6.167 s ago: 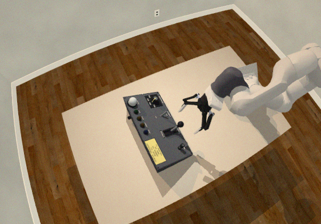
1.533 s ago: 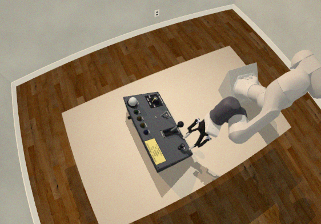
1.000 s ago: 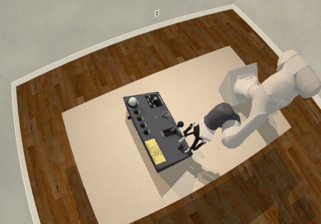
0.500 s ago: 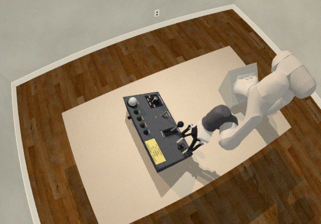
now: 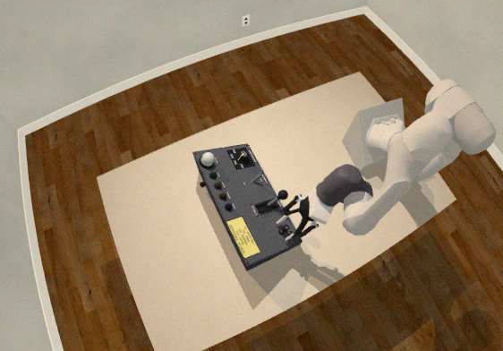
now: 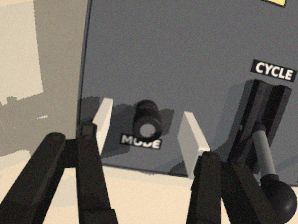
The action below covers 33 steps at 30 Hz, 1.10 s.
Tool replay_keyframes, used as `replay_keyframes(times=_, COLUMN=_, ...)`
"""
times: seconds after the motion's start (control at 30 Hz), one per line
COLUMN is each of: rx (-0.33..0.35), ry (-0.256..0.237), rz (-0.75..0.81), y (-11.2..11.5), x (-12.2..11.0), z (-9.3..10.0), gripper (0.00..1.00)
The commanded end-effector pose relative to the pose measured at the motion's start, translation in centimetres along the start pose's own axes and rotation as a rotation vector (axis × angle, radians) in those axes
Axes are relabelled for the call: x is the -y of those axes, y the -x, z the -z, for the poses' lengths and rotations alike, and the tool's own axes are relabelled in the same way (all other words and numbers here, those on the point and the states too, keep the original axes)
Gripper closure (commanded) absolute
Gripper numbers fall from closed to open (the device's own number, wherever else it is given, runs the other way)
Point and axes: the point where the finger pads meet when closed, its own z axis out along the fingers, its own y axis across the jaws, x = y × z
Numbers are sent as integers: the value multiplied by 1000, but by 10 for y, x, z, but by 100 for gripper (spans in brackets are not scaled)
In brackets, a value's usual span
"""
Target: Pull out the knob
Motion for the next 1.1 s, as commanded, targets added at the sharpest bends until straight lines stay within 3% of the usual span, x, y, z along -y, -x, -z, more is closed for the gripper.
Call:
replay_keyframes(times=0.0, rx=-3, ry=0, rz=6, y=-2, x=0, z=0, gripper=56)
replay_keyframes(times=1.07, rx=-3, ry=0, rz=6, y=-3, x=0, z=-3, gripper=56)
